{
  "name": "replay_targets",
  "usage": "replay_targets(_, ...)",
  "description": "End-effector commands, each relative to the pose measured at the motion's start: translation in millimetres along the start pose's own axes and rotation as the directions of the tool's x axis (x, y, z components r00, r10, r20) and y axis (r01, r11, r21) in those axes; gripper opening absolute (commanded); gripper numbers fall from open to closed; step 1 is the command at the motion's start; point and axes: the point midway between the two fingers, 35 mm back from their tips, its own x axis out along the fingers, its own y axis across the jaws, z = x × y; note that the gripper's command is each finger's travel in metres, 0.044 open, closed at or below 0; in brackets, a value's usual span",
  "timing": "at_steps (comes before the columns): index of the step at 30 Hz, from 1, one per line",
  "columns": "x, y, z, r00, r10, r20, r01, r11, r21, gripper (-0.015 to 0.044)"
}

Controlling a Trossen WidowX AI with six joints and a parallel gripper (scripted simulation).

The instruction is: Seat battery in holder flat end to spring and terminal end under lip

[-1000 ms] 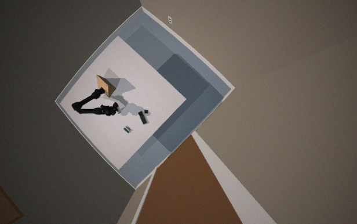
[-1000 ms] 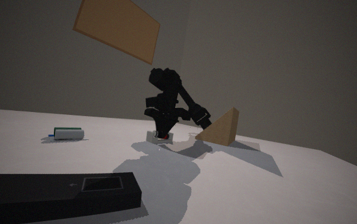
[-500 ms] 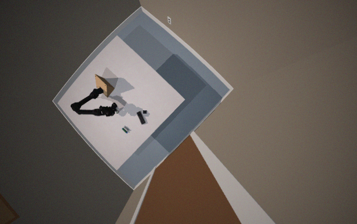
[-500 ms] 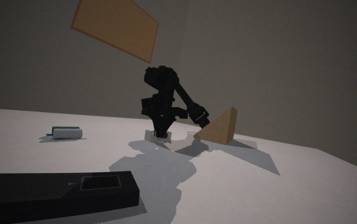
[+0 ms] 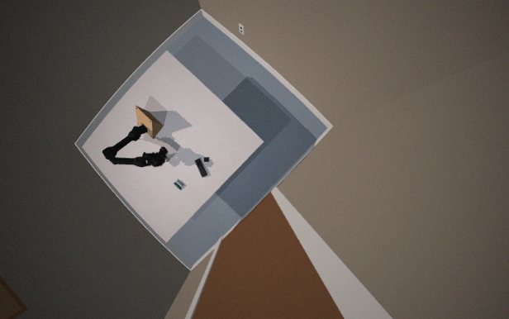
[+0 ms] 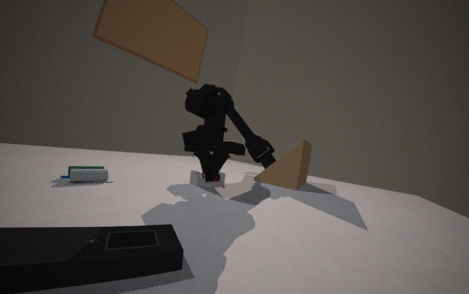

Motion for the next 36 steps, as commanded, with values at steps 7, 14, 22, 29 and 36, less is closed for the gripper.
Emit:
replay_targets(7, 1.0, -1.2, -0.7, 0.999, 0.0, -0.042, 0.0, 1.0, 0.004, 0.0073)
replay_targets(14, 1.0, -1.3, 5.0, 0.999, 0.0, -0.042, 0.001, 1.0, 0.005, 0.0073)
replay_targets(22, 1.0, -1.4, 11.6, 0.999, -0.002, -0.042, 0.002, 1.0, 0.005, 0.0073)
replay_targets(29, 1.1, -1.3, 12.8, 0.999, -0.003, -0.041, 0.003, 1.0, 0.005, 0.0073)
replay_targets(36, 1.1, -1.3, 12.8, 0.999, -0.003, -0.041, 0.003, 1.0, 0.005, 0.0073)
